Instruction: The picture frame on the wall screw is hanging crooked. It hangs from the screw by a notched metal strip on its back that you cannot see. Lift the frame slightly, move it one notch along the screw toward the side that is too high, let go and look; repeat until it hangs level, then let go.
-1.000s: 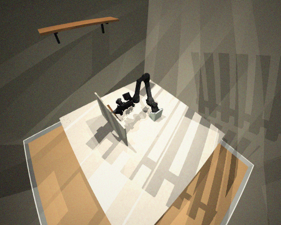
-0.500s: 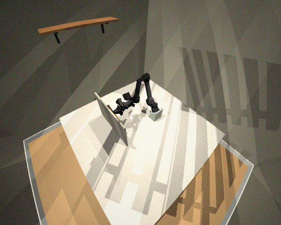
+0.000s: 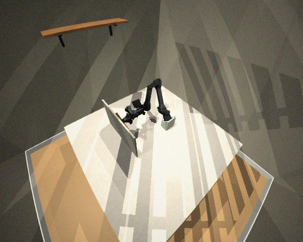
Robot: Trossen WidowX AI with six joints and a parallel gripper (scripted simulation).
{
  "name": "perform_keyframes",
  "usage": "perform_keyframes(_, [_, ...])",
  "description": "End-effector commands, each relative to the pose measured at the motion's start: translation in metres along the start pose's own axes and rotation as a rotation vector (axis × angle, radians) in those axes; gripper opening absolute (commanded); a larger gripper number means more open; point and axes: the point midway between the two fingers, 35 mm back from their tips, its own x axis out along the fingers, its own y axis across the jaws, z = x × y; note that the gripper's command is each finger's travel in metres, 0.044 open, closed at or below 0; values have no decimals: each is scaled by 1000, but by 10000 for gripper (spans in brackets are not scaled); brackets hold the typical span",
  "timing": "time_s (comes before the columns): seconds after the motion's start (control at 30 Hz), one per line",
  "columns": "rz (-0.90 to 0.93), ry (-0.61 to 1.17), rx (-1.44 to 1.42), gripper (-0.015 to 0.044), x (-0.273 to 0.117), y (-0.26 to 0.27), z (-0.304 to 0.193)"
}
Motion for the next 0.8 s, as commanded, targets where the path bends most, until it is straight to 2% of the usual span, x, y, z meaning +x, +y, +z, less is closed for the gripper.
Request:
perform_keyframes(0.0, [13, -2, 3, 0, 0, 3, 1])
perform_keyframes(0.77, [13, -2, 3, 0, 0, 4, 4])
